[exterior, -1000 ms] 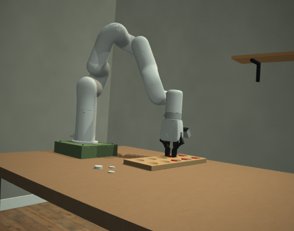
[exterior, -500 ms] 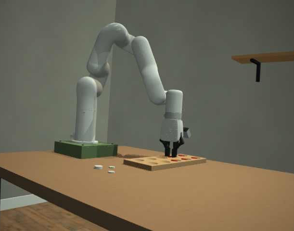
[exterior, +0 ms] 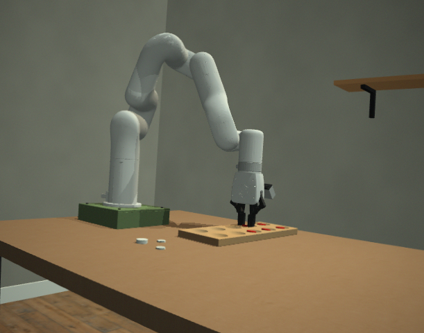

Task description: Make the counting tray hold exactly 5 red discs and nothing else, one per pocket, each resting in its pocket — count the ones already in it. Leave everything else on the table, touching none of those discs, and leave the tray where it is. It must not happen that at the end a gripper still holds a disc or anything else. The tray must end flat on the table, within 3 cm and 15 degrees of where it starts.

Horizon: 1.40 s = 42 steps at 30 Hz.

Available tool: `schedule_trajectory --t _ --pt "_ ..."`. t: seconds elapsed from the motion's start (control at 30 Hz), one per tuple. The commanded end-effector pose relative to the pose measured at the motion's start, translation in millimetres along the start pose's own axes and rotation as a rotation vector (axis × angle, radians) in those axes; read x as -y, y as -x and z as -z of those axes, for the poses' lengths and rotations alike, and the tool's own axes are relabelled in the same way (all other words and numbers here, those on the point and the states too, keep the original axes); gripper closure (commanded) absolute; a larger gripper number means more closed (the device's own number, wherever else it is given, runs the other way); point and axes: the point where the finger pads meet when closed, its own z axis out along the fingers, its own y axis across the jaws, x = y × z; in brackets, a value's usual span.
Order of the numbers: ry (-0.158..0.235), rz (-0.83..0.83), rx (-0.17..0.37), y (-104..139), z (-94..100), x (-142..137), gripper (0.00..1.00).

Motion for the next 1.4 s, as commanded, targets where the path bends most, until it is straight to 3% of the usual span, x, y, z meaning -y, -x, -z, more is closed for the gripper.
schedule_trajectory --t 0.0,0.1,0.33,0.4,0.53,0.6,0.63,1.37 --pt "0.000 0.000 0.000 0 0.2 0 0.67" --pt "0.000 0.000 0.000 0 7.3 -1 0.67" --pt "0.000 0.000 0.000 0 70.3 -2 0.67" --pt "0.000 0.000 0.000 0 70.3 -2 0.67" --pt "0.000 0.000 0.000 1 98.4 -1 0.67" --pt "0.000 0.000 0.000 1 99.6 -1 0.67" --pt "0.000 0.000 0.000 1 99.6 -1 0.53" --pt "0.000 0.000 0.000 1 99.6 -1 0.53"
